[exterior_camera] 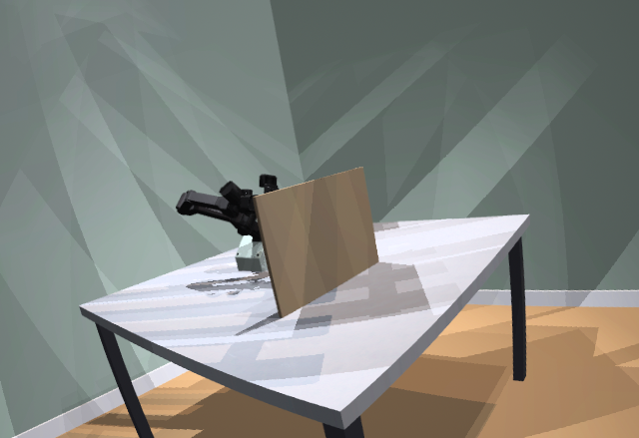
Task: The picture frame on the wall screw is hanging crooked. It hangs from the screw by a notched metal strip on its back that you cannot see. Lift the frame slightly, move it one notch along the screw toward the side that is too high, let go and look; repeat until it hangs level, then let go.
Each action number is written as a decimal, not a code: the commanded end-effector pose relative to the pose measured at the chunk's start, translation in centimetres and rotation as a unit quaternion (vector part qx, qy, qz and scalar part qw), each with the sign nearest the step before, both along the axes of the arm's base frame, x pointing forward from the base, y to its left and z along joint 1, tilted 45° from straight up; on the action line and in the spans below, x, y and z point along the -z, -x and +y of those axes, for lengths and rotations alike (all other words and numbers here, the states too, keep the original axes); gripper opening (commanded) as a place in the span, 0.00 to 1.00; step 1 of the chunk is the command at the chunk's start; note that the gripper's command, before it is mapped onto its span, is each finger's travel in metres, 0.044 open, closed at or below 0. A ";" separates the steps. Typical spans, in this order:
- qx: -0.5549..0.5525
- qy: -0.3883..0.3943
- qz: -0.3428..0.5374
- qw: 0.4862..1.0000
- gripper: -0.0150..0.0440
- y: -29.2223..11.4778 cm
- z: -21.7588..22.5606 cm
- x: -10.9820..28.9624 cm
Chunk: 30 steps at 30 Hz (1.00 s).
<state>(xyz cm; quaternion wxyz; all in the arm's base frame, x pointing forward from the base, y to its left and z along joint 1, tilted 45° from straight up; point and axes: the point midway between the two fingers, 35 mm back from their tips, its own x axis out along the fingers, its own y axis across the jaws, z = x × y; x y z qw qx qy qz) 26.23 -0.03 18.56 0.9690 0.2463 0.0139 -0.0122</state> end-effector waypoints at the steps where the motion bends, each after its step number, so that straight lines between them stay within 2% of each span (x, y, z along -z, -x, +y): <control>1: 0.007 -0.008 0.010 1.000 0.69 3.9 0.8 -0.4; 6: 0.008 -0.007 0.016 1.000 0.69 5.6 0.8 0.1; 30: 0.016 -0.010 0.012 1.000 0.69 5.6 0.8 0.1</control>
